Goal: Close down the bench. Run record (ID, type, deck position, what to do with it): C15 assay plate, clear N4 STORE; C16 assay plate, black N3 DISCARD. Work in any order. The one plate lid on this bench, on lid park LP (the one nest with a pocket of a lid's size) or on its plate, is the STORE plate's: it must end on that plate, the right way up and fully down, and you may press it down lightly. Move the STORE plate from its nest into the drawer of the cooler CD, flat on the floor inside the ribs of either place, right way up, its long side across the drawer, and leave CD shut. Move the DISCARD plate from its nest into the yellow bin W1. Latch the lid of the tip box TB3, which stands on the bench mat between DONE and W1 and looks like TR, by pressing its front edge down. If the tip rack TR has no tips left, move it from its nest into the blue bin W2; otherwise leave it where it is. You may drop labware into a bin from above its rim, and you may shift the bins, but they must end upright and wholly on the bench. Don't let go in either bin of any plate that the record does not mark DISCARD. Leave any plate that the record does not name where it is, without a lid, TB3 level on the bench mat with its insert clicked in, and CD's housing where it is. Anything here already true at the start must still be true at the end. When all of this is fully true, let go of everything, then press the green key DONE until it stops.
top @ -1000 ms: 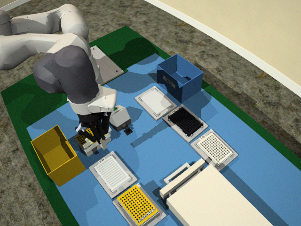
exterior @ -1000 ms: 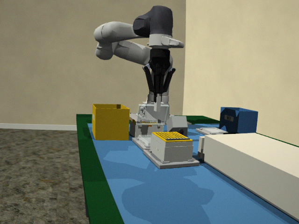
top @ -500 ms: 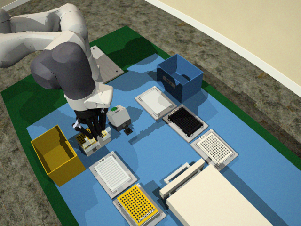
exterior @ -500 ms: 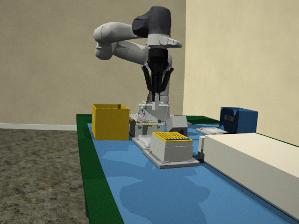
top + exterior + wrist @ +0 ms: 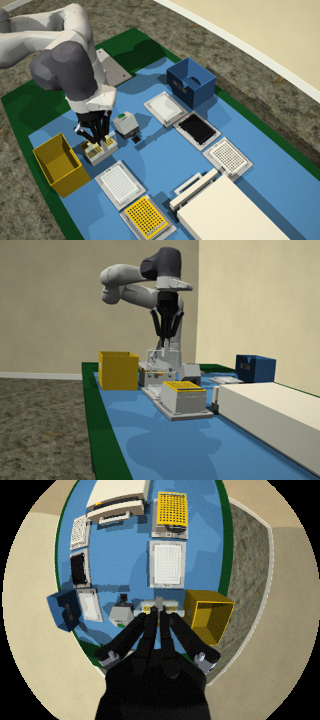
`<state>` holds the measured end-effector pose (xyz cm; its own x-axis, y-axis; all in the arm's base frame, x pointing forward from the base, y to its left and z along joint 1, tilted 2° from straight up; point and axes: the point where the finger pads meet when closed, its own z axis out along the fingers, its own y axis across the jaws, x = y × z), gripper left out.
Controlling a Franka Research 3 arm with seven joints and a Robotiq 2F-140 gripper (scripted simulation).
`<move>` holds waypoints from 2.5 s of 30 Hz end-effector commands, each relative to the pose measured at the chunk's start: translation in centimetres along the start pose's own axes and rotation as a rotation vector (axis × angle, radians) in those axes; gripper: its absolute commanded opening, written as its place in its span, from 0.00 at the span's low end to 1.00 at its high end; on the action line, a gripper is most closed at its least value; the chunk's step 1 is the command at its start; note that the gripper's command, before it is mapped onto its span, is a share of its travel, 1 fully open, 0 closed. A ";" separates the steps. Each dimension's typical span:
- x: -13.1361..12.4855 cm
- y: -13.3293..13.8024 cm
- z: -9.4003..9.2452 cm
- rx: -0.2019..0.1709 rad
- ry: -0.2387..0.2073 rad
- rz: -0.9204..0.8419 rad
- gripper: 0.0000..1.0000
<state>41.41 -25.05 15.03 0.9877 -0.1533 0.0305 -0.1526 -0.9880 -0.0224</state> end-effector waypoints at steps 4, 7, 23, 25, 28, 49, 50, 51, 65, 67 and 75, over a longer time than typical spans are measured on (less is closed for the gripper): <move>-1.0 -0.1 -0.1 0.003 -0.004 0.003 0.00; -1.1 -0.1 -0.2 0.003 -0.004 0.003 0.00; -3.1 -0.1 -0.4 0.003 -0.004 0.003 0.00; -3.3 -0.1 -0.5 0.003 -0.004 0.003 0.00; -3.6 -0.1 -0.5 0.003 -0.004 0.003 0.00; -5.9 -0.1 -0.8 0.003 -0.004 0.003 0.00; -5.9 -0.1 -0.8 0.003 -0.004 0.003 0.00; -5.9 -0.1 -0.8 0.003 -0.004 0.003 0.00; -5.9 -0.1 -0.8 0.003 -0.004 0.003 0.00; -5.9 -0.1 -0.8 0.003 -0.004 0.003 0.00; -5.9 -0.1 -0.8 0.003 -0.004 0.003 0.00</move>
<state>35.73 -24.15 15.65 0.9863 -0.1622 0.0293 -0.1615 -0.9866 -0.0238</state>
